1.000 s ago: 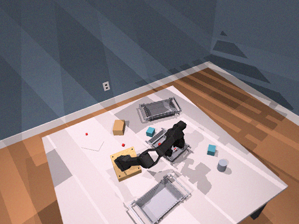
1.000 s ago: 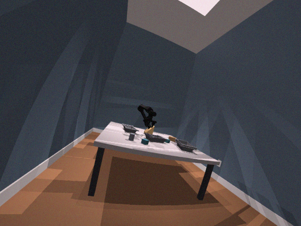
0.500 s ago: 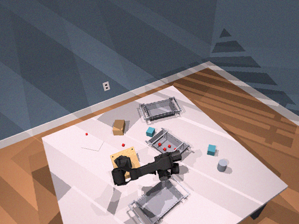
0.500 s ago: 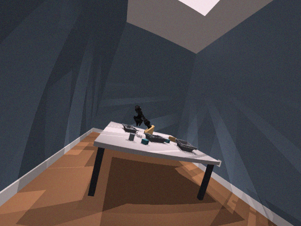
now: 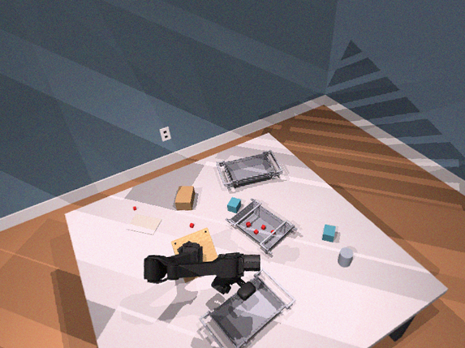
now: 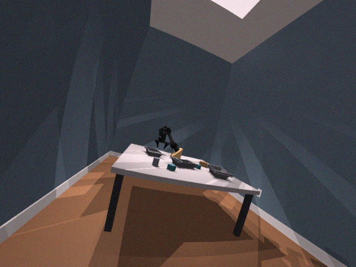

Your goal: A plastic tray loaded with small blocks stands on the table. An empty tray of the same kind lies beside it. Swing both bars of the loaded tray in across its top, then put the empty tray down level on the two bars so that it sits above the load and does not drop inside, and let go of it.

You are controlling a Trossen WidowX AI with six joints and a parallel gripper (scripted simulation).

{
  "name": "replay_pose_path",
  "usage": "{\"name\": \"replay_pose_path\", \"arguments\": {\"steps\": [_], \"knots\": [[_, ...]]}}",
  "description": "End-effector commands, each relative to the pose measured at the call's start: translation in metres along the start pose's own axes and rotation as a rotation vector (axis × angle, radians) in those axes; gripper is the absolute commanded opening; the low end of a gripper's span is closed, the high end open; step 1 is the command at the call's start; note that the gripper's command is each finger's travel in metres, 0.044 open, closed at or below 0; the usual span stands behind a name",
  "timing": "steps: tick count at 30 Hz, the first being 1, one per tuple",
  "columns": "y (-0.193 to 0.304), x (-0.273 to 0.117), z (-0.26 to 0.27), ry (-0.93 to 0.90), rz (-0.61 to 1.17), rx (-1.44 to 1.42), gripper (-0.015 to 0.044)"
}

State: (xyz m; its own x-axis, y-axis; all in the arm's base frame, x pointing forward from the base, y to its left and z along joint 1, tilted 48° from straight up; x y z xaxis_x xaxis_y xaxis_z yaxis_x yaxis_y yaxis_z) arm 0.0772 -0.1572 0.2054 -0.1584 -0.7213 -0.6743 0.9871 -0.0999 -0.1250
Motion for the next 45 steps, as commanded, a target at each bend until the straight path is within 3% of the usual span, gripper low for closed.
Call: {"name": "replay_pose_path", "arguments": {"steps": [1, 45], "knots": [[-0.004, 0.001, -0.001, -0.009, -0.005, 0.042, 0.0440], [-0.006, 0.086, 0.000, -0.010, -0.013, 0.038, 0.0440]]}}
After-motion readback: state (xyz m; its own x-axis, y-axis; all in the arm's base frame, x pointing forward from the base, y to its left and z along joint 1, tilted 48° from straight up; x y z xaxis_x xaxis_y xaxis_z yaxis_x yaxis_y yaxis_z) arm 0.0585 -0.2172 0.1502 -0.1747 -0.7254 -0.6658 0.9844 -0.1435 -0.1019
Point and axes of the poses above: the point midway between the two fingers, 35 mm back from their tips, its own x axis out along the fingers, its own z axis across the jaws, y = z × x, the point moved 2 cm from there along -x, back along the fingers, and after that the axes turned 6 degrees about x, right-handed, at the moved point
